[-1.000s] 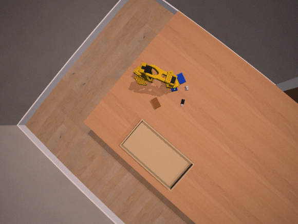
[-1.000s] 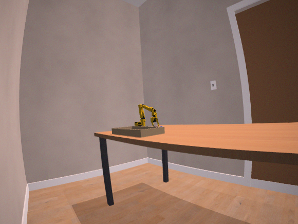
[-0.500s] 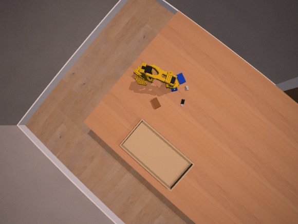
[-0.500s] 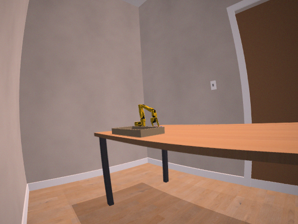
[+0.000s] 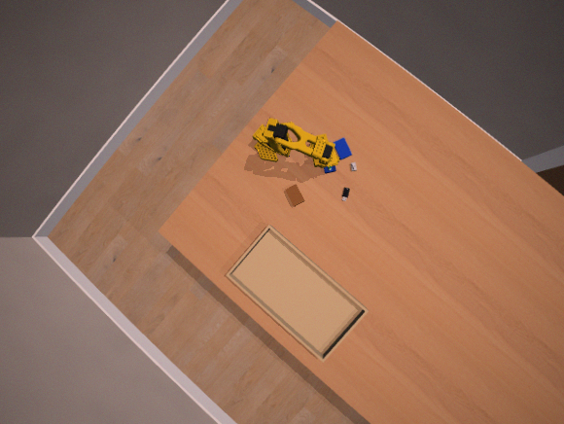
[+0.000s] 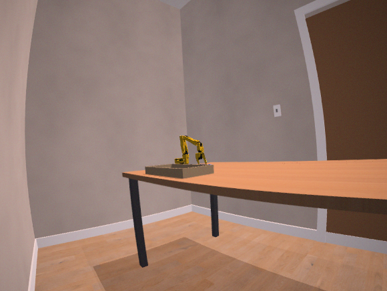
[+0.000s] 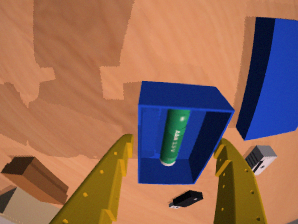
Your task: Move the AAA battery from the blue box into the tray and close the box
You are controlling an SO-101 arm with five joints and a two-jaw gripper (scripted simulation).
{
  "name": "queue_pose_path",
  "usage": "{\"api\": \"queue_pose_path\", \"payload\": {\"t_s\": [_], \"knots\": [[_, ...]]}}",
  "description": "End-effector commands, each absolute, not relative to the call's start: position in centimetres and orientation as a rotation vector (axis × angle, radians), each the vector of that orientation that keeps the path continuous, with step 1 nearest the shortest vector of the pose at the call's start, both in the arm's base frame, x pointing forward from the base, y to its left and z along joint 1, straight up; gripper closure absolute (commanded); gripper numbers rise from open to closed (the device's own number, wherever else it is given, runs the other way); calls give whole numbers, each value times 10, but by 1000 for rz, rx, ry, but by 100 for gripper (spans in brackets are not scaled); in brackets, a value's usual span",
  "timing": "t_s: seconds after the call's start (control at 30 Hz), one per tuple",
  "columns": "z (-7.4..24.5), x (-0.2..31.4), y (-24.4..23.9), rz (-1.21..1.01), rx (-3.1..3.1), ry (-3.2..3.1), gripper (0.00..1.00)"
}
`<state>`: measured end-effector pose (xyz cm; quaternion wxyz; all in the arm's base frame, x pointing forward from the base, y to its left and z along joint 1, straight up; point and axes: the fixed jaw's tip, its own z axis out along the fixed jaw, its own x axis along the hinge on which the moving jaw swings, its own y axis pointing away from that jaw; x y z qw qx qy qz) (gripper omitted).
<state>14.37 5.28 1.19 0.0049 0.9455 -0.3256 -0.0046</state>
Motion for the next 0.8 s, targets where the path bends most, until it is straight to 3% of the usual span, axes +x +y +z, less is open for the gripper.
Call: {"api": "queue_pose_path", "payload": {"t_s": [0.0,0.77], "knots": [[12,146,52,0,2971,-1023,71],[12,146,52,0,2971,-1023,79]]}}
